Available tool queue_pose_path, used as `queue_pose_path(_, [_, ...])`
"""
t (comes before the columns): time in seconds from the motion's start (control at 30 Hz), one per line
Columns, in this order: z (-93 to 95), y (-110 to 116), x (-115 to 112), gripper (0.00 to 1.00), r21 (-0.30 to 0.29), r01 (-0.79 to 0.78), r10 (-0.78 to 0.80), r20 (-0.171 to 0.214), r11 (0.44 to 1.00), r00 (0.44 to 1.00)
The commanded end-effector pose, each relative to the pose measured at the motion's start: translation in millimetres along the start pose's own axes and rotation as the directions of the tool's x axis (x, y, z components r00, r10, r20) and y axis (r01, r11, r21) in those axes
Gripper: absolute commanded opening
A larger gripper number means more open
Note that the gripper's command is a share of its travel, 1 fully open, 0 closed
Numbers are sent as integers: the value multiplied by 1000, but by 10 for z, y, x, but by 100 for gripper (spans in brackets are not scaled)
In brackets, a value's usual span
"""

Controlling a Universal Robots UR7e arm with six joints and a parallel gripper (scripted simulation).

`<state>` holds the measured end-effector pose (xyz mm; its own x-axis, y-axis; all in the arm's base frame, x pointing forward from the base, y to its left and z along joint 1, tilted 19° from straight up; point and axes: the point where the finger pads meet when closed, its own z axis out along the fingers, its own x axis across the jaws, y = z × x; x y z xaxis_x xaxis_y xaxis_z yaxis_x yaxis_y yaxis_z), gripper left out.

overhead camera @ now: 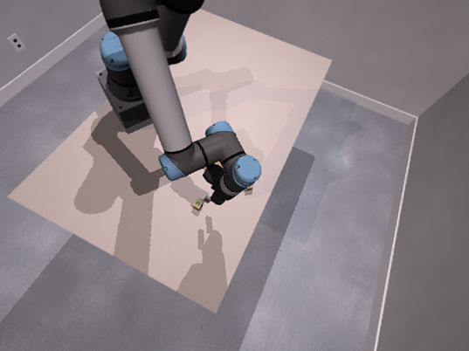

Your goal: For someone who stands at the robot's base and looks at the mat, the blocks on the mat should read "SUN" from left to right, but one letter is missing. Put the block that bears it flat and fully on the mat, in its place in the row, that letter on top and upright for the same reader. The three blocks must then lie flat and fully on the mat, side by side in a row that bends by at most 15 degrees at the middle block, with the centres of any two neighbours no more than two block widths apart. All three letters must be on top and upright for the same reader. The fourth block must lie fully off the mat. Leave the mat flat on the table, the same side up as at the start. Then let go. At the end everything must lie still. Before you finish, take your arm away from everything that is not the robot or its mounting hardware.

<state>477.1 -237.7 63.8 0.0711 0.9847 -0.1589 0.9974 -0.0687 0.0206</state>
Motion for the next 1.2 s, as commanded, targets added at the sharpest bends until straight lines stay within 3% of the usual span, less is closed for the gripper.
queue_pose_path(0.0, [59,-291,-258,100,-2,1,-1,2,1000,1000])
queue_pose_path(0.13, [78,-377,-325,100,-2,1,-1,3,1000,1000])
queue_pose_path(1.17, [78,-378,-326,100,-2,1,-1,3,1000,1000])
